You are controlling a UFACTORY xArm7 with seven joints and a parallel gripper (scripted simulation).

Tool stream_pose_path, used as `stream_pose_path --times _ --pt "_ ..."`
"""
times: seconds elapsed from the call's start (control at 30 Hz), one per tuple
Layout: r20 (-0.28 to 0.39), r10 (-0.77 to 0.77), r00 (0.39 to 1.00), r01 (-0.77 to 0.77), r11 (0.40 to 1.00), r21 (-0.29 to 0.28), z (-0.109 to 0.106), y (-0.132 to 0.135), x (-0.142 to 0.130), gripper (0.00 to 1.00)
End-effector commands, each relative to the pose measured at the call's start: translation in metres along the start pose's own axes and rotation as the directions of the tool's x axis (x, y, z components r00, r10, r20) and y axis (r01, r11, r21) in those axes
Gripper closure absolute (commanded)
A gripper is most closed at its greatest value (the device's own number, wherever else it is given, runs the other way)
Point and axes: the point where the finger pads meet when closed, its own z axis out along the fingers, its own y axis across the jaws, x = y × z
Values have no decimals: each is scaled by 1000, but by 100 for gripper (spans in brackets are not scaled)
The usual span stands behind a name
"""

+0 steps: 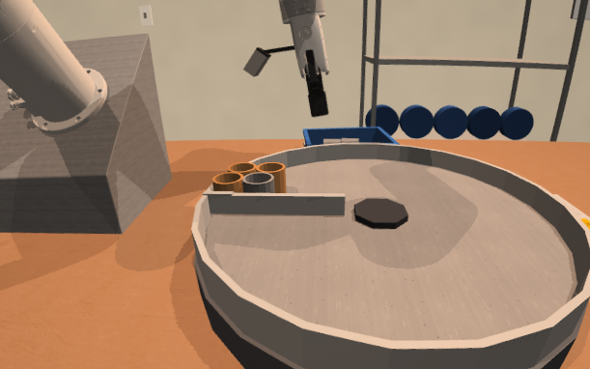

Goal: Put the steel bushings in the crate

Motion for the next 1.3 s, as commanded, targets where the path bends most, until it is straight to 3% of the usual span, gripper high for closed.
stream_pose_path --times 0.0,0.17,0.27,0.67,0.73,1.0,1.27 --pt "96 6 995 -4 1000 -17 -6 -38 9 90" --pt "133 7 991 -4 1000 -16 -6 -57 13 90" --pt "188 7 982 -4 1000 -17 -8 -85 22 90" --pt "324 9 946 -4 1000 -16 -10 -157 42 90" --pt "324 9 946 -4 1000 -16 -10 -157 42 90" --pt "421 11 907 -4 1000 -17 -12 -210 58 90" --pt "475 12 880 -4 1000 -18 -13 -241 66 90"
